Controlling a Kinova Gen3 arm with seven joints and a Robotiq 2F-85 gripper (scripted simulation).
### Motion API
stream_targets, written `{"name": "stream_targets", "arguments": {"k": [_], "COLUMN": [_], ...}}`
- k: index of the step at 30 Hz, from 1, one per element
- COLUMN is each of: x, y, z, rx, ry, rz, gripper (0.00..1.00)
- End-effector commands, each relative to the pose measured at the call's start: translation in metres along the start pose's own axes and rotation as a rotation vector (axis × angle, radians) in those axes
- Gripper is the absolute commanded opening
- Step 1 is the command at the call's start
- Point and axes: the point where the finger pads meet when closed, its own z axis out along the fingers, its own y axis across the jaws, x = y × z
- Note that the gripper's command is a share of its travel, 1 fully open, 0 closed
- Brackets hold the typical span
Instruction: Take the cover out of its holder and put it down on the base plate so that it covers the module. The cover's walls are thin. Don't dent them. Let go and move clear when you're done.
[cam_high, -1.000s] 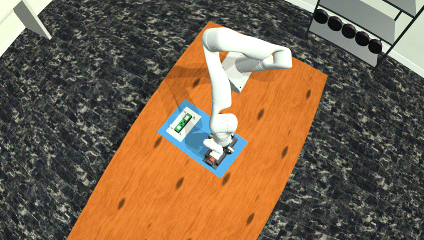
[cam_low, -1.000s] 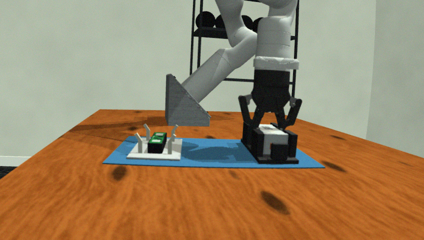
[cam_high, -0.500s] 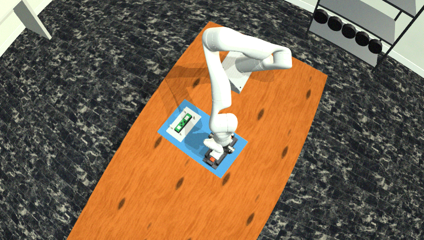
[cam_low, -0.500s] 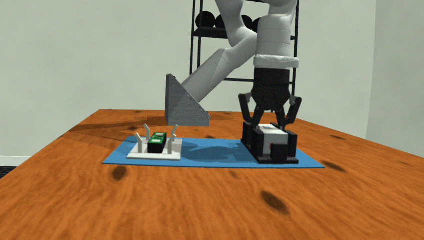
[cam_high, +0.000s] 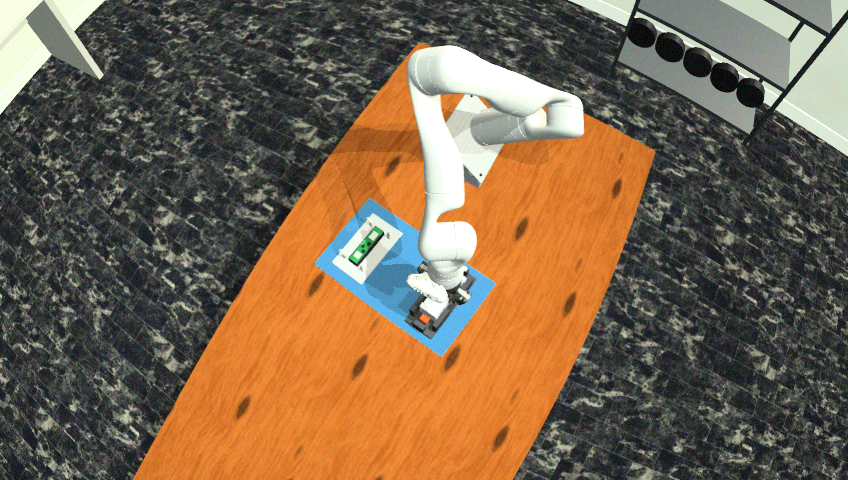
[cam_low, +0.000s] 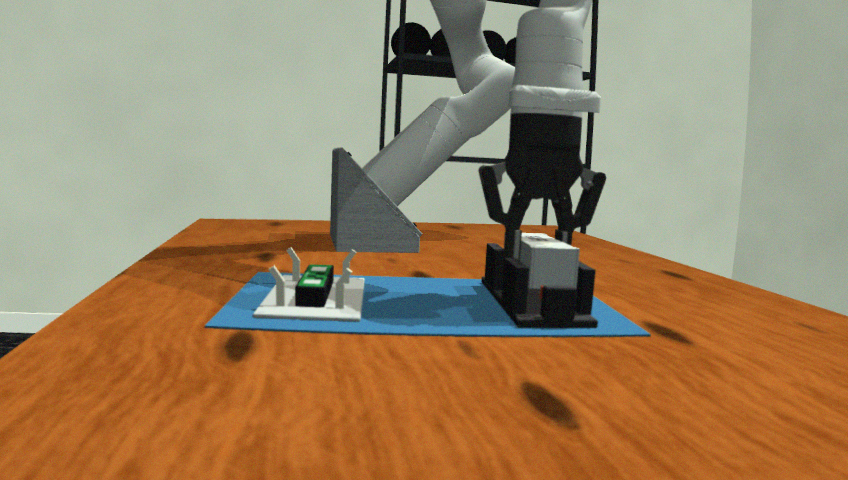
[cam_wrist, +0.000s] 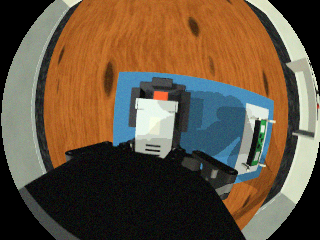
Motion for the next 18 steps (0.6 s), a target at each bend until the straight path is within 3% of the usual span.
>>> {"name": "stream_targets", "arguments": {"k": [1,8,18], "x": [0.001,0.001,0.001], "y": [0.0,0.0,0.0], "z": [-0.009,-0.03,-0.03], "rx": [0.0,0.0,0.0], "ry": [0.006,0.006,0.005], "rz": [0.002,0.002,0.001], "gripper": [0.0,0.0,0.01]}}
